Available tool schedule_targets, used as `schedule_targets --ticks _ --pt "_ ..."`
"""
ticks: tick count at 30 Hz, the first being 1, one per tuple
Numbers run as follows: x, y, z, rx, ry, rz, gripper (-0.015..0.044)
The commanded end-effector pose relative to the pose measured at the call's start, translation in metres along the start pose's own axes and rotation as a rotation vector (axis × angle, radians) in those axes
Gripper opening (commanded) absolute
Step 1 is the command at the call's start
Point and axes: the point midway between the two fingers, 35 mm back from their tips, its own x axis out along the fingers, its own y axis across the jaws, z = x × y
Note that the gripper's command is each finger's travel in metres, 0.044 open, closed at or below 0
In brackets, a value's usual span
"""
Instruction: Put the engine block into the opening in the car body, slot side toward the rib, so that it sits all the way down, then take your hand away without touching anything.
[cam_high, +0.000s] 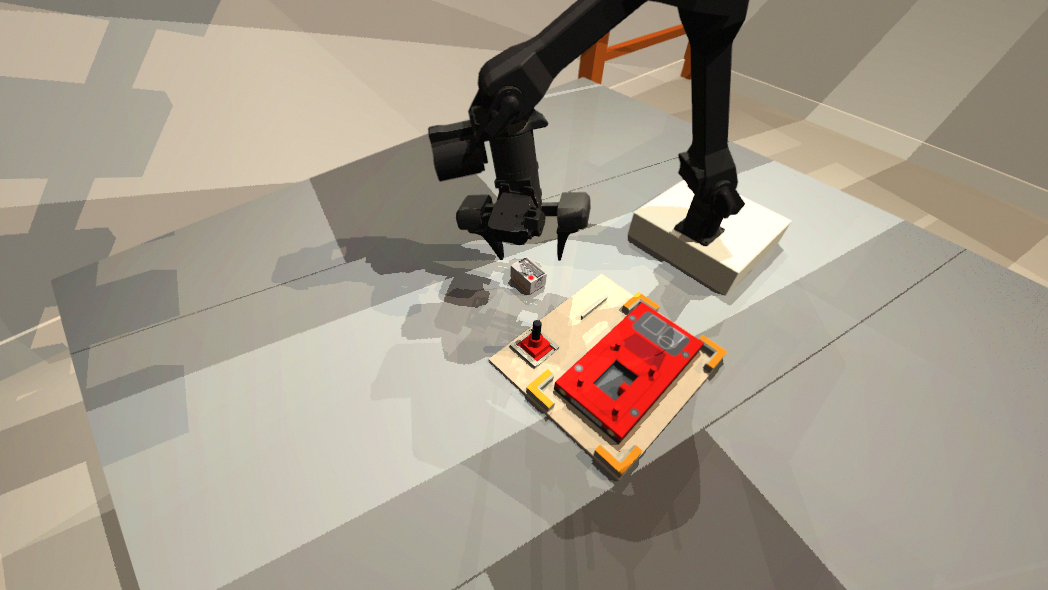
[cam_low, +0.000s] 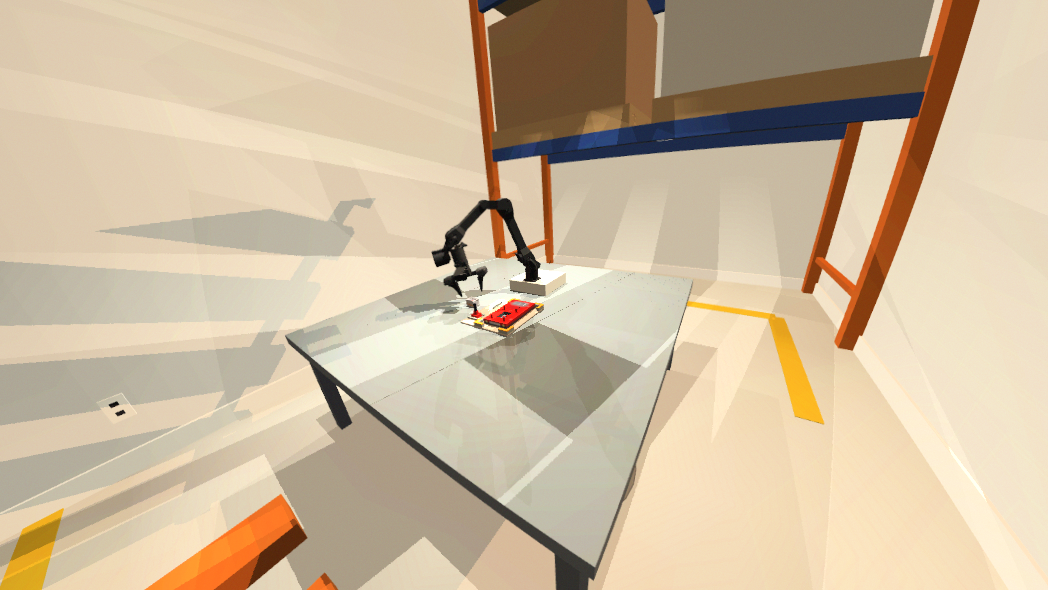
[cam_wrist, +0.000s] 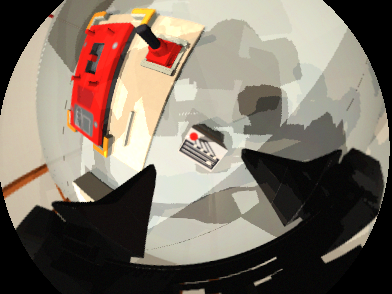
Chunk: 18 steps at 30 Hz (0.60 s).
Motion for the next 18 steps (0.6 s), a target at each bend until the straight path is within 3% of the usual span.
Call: schedule_targets --ticks 1,18 --pt "-0.0005 0.0013 -0.0004 -0.131 0.021 -0.027 0.0440" --pt "-0.0061 0.0035 0.0030 -0.688 0.122 -0.122 0.0440"
